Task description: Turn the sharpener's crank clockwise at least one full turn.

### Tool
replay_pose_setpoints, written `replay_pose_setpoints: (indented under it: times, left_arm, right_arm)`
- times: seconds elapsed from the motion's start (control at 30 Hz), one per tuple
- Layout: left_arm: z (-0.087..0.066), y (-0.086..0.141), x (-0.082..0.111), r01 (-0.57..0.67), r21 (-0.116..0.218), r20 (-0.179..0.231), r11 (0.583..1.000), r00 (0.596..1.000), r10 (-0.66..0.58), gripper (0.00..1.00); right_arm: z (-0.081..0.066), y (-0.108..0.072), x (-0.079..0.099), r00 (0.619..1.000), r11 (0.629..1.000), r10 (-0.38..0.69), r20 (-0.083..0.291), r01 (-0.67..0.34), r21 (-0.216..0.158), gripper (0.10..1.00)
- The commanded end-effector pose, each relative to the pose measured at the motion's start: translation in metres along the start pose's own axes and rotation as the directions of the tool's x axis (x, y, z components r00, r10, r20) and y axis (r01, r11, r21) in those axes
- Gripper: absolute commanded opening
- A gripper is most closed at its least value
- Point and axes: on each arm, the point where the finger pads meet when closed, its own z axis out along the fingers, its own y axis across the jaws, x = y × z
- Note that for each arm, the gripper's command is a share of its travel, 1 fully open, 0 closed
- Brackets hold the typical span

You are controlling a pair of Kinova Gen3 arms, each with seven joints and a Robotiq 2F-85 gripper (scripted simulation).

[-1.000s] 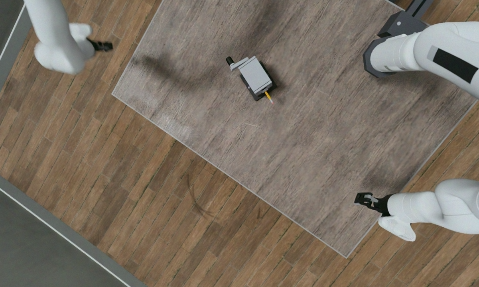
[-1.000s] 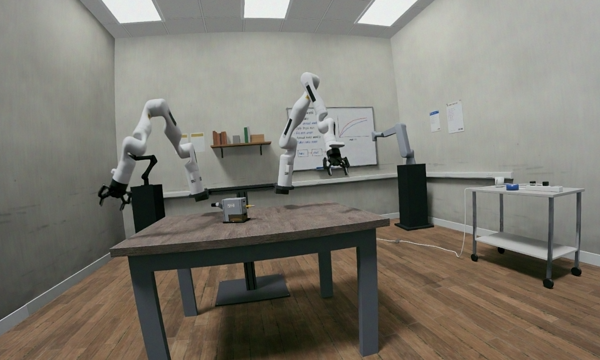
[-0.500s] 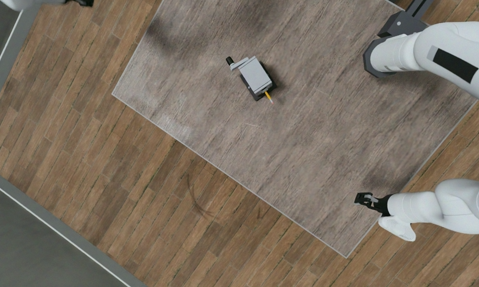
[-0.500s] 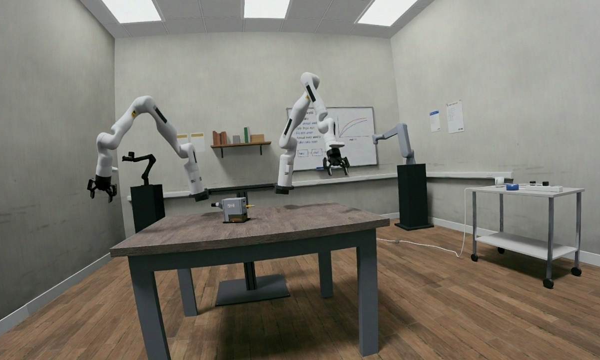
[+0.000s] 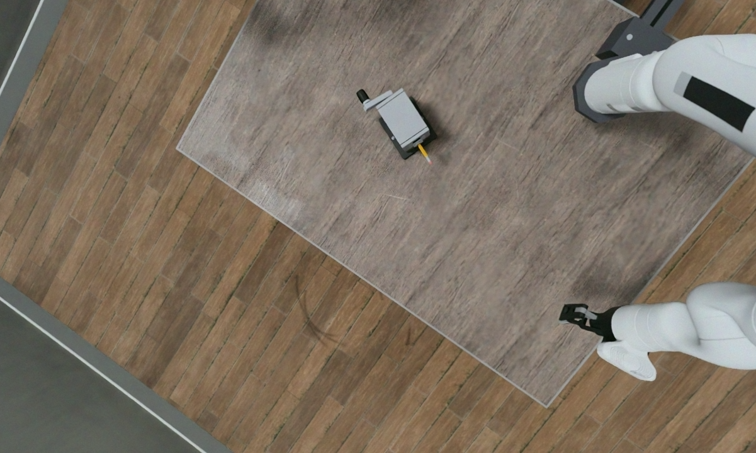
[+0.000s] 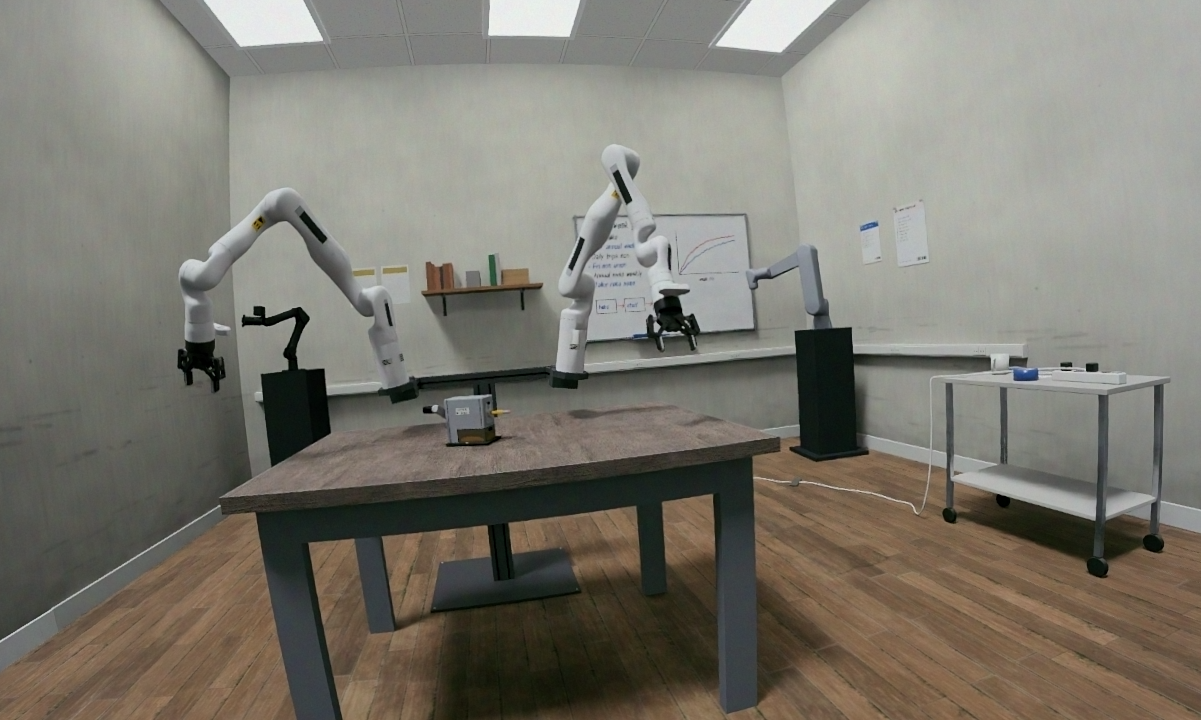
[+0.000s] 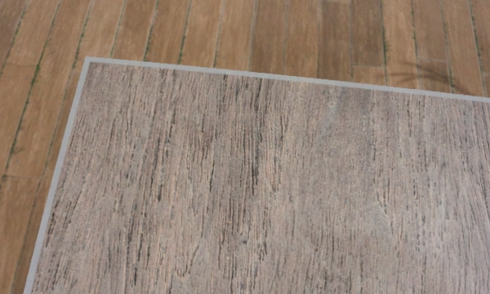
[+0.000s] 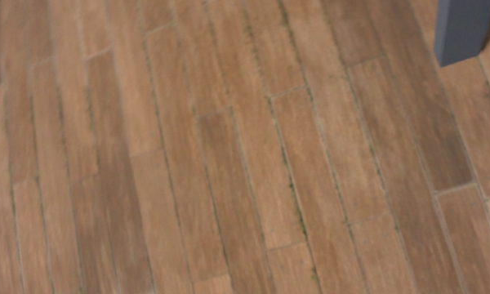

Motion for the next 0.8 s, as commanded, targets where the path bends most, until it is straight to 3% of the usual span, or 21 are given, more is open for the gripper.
replay_pose_setpoints:
  times: [0.0, 0.3, 0.37, 0.4, 0.77]
  left_arm:
    - [0.0, 0.0, 0.001, 0.0, 0.001, -0.002, 1.0, 1.0, 0.0, 1.0]
    - [0.0, 0.0, 0.001, 0.0, 0.001, -0.002, 1.0, 1.0, 0.0, 1.0]
    - [0.0, 0.0, 0.001, 0.0, 0.001, -0.002, 1.0, 1.0, 0.0, 1.0]
    - [0.0, 0.0, 0.001, 0.0, 0.001, -0.002, 1.0, 1.0, 0.0, 1.0]
    - [0.0, 0.0, 0.001, 0.0, 0.001, -0.002, 1.0, 1.0, 0.0, 1.0]
  right_arm:
    - [0.001, -0.013, 0.015, 0.998, 0.998, 0.06, -0.006, -0.06, -0.021, 1.0]
    - [0.003, -0.042, 0.059, 0.975, 0.972, 0.222, -0.03, -0.224, -0.074, 1.0]
    - [0.003, -0.042, 0.059, 0.975, 0.972, 0.222, -0.03, -0.224, -0.074, 1.0]
    - [0.003, -0.051, 0.073, 0.961, 0.957, 0.273, -0.039, -0.275, -0.089, 1.0]
    - [0.002, -0.078, 0.126, 0.887, 0.876, 0.455, -0.074, -0.461, -0.138, 1.0]
